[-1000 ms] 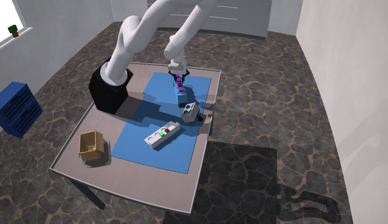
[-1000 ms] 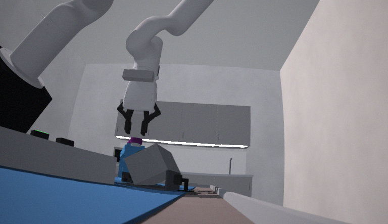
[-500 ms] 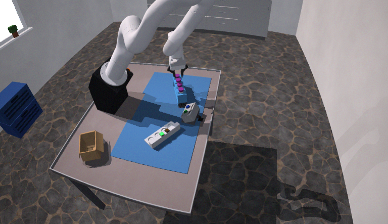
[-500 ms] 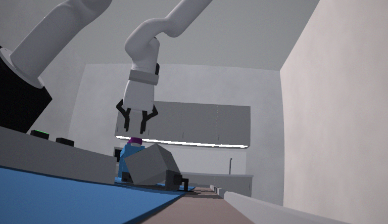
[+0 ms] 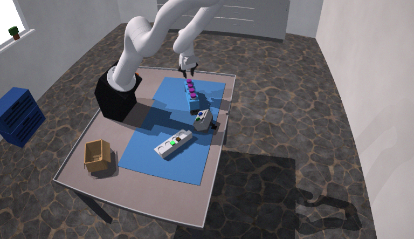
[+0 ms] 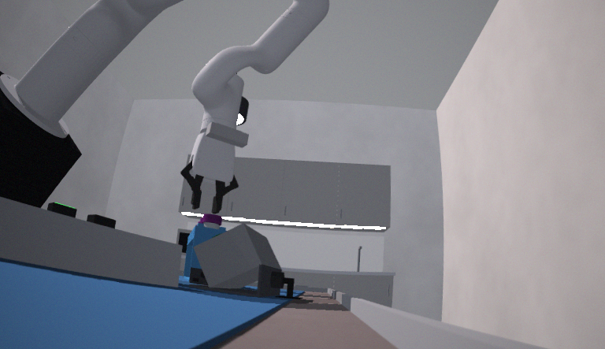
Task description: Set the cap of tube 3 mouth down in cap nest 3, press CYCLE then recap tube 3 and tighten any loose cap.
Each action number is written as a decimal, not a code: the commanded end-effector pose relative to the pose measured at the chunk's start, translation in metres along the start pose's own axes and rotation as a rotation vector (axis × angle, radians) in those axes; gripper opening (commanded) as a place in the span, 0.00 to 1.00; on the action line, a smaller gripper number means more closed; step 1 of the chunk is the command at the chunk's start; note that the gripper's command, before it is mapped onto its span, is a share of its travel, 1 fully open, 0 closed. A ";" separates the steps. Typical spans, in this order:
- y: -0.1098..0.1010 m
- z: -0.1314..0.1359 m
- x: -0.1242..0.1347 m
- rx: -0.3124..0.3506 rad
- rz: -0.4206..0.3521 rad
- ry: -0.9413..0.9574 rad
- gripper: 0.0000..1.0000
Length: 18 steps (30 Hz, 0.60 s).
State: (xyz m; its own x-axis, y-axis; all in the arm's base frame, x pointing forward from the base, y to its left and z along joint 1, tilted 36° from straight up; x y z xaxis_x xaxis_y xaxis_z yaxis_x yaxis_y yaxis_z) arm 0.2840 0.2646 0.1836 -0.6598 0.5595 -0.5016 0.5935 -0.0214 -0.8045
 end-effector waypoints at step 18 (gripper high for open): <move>0.036 -0.003 0.003 0.008 0.005 -0.002 0.46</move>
State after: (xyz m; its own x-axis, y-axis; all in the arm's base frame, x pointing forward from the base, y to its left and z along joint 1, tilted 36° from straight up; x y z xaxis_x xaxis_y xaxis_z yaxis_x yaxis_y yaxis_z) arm 0.2989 0.2684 0.1616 -0.6577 0.5578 -0.5063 0.5922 -0.0326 -0.8051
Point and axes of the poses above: the point where the finger pads meet when closed, its own y axis out along the fingers, its own z axis across the jaws, x = y × z, the point moved 9 cm from there along -y, back along the fingers, and after that the axes turned 14 degrees about -y, right-handed, at the moved point
